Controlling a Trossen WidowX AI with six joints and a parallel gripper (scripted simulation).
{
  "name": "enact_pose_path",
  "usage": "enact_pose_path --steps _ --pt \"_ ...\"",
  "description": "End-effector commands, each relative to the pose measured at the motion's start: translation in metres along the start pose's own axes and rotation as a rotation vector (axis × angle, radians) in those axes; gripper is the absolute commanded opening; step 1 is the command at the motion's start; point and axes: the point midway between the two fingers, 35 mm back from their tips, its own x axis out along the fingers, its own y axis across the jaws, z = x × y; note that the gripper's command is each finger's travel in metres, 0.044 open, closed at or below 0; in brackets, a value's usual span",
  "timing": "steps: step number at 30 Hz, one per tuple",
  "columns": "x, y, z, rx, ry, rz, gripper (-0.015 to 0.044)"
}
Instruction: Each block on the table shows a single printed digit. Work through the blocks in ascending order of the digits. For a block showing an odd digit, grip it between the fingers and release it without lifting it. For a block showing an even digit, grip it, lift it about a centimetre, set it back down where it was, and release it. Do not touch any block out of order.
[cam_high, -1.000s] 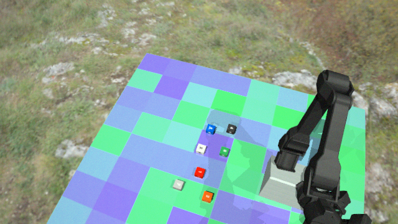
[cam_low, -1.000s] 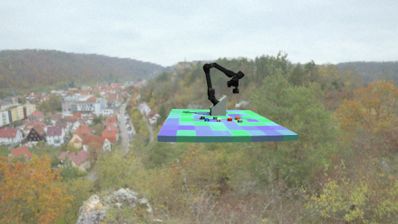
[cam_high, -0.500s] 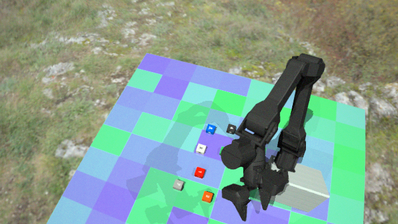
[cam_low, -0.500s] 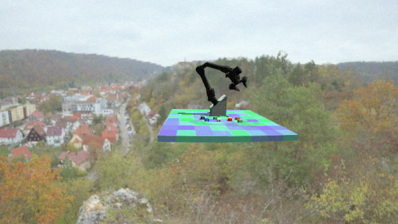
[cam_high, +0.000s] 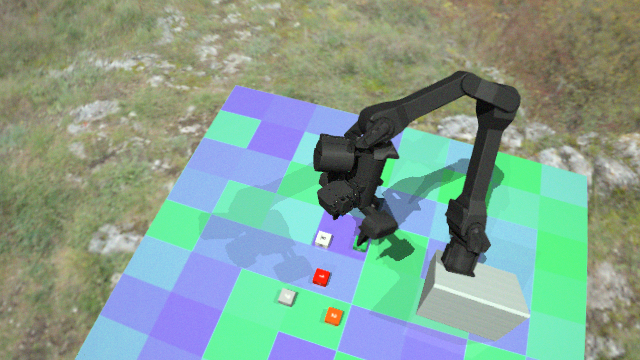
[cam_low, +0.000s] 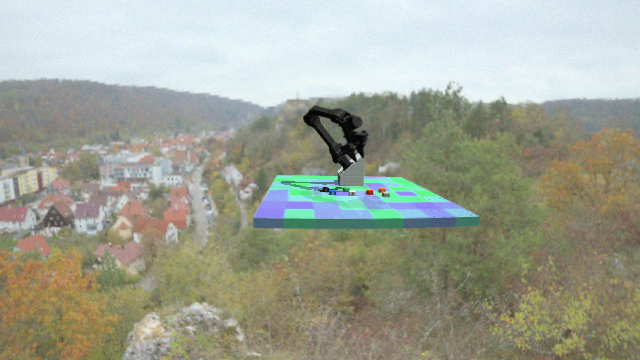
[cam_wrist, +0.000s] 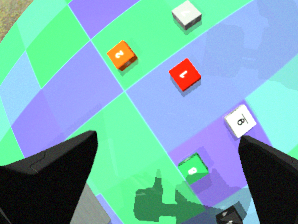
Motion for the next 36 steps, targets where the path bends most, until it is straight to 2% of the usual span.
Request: enact_pose_path --steps 1,5,7,31,36 --pt "-0.007 -0.051 -0.056 0.413 0.122 -0.139 0.04" --pt "-0.018 -0.088 -0.12 0.8 0.236 -0.299 0.04" --pt "-0.021 -0.093 -0.133 0.874 0.258 -0.335 0.04" --pt "-0.021 -0.094 -0.132 0.875 0.258 -0.335 0.04" --pt "-0.012 -0.119 -0.092 0.876 0.255 -0.335 0.04"
